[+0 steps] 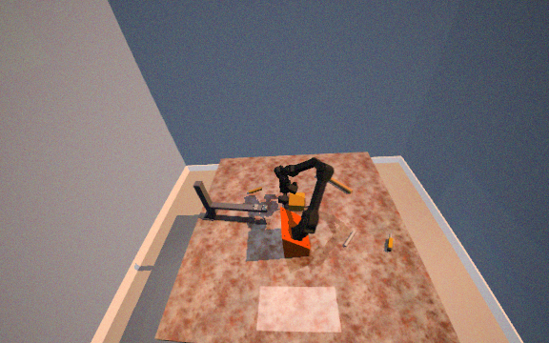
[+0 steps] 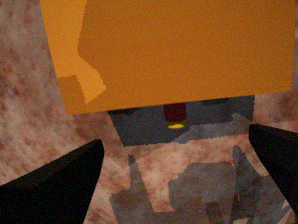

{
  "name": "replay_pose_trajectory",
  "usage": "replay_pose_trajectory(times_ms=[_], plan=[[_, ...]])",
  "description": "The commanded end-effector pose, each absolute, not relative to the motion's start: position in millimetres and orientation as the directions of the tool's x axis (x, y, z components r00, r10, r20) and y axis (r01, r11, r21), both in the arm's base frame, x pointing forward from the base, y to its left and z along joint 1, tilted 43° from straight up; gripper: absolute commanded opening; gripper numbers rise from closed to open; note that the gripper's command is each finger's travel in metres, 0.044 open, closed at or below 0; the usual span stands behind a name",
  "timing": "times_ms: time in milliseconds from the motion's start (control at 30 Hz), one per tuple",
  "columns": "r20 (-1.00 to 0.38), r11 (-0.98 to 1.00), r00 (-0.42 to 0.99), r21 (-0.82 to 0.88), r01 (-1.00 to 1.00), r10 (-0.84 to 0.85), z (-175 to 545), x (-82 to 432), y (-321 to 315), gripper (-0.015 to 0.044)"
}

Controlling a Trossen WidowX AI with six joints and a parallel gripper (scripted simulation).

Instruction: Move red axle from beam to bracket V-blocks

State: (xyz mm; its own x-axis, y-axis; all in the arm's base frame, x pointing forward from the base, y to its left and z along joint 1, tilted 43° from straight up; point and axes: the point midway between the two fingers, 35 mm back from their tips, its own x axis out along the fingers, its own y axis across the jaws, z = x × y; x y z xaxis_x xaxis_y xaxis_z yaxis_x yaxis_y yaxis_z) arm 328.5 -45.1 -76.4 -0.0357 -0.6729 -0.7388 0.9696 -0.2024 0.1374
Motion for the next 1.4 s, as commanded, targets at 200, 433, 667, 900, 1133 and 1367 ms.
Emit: replay_pose_trajectory(times_ms=[200,433,667,900,1133,1367], plan=[[-0.735,-0.199,-0.038,0.133,0.971,-0.677,-88.1,325.7,-56.8,0.0440],[-0.737,-0.204,-0.039,0.135,0.970,-0.675,-88.8,326.0,-57.3,0.0387],[-0.737,-0.204,-0.039,0.135,0.970,-0.675,-88.8,326.0,-57.3,0.0204],[-0.737,-0.204,-0.039,0.135,0.970,-0.675,-88.8,326.0,-57.3,0.0040],[-0.737,-0.204,-0.039,0.135,0.970,-0.675,-89.0,326.1,-57.1,0.0000],[-0.738,-0.203,-0.039,0.135,0.970,-0.674,-94.2,329.4,-51.1,0.0000]])
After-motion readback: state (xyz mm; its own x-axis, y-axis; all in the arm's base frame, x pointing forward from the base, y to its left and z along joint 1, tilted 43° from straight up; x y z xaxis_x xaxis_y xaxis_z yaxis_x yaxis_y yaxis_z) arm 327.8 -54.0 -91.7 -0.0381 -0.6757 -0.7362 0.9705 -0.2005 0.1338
